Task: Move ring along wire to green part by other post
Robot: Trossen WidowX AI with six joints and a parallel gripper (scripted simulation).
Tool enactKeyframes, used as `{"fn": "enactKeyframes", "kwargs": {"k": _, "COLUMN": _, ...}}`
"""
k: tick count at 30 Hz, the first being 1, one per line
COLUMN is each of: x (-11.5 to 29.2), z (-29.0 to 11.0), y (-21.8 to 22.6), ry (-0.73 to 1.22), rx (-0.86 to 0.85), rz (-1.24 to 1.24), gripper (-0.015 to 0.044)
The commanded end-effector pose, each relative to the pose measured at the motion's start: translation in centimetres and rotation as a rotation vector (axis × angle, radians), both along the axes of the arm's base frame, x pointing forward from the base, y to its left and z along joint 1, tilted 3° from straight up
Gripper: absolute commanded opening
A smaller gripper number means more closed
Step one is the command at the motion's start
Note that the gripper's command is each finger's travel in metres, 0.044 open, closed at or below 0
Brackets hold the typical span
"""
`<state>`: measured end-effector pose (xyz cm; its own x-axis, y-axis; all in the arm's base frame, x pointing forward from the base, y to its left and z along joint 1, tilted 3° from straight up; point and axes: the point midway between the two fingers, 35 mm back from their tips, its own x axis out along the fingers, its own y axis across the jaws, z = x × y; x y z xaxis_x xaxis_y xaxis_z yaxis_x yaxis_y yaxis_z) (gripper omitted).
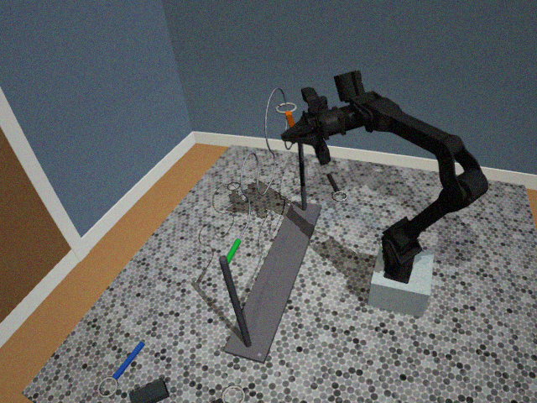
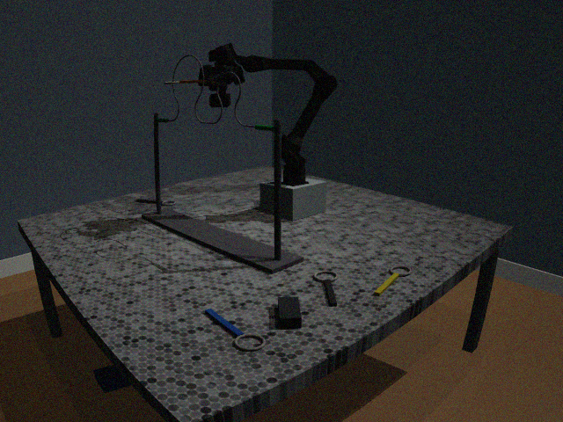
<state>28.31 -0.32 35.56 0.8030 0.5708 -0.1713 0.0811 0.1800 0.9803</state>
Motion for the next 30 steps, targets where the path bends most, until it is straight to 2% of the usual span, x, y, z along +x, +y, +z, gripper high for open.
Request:
{"fn": "enactKeyframes", "kwargs": {"k": 1, "x": 0.03, "z": 0.3, "y": -0.06, "ry": -0.014, "rx": -0.031, "rz": -0.004, "gripper": -0.015}}
{"fn": "enactKeyframes", "kwargs": {"k": 30, "x": 0.07, "z": -0.48, "y": -0.21, "ry": -0.042, "rx": -0.203, "rz": -0.008, "gripper": -0.015}}
